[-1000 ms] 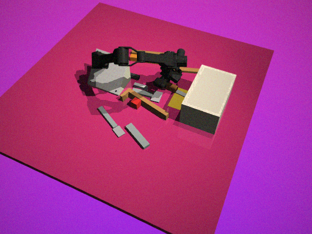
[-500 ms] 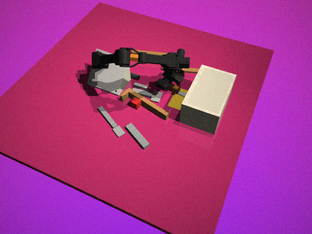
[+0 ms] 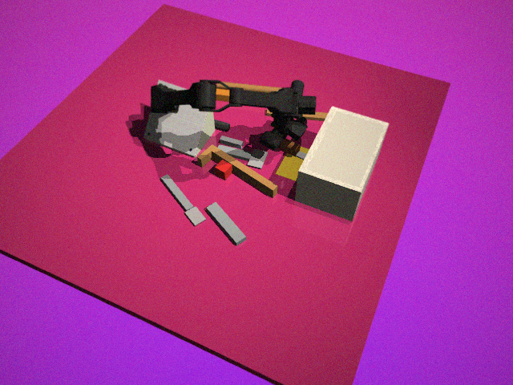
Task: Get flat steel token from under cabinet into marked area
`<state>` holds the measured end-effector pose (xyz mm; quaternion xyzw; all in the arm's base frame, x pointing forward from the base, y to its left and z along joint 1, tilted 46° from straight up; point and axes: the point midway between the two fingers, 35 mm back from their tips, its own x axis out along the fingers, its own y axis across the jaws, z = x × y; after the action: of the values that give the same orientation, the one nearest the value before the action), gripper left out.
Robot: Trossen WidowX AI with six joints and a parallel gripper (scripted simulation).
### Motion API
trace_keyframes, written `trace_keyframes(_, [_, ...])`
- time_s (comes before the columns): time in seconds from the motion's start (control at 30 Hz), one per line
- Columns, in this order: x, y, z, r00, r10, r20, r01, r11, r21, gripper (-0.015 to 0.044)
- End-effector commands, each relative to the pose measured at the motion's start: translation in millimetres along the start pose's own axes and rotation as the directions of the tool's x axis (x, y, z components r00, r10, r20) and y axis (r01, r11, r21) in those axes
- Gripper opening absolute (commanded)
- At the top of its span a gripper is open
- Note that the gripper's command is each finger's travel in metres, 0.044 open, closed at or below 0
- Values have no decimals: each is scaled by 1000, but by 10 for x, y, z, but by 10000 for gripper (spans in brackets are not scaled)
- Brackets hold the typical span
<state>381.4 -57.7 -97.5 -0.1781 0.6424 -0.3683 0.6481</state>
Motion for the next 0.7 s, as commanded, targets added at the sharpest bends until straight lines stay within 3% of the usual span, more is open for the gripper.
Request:
trace_keyframes(0.0, [-1, 12, 57, 1000, 2, 3, -2, 1000, -2, 0])
trace_keyframes(0.67, [-4, 11, 236, 1000, 2, 3, -2, 1000, -1, 0])
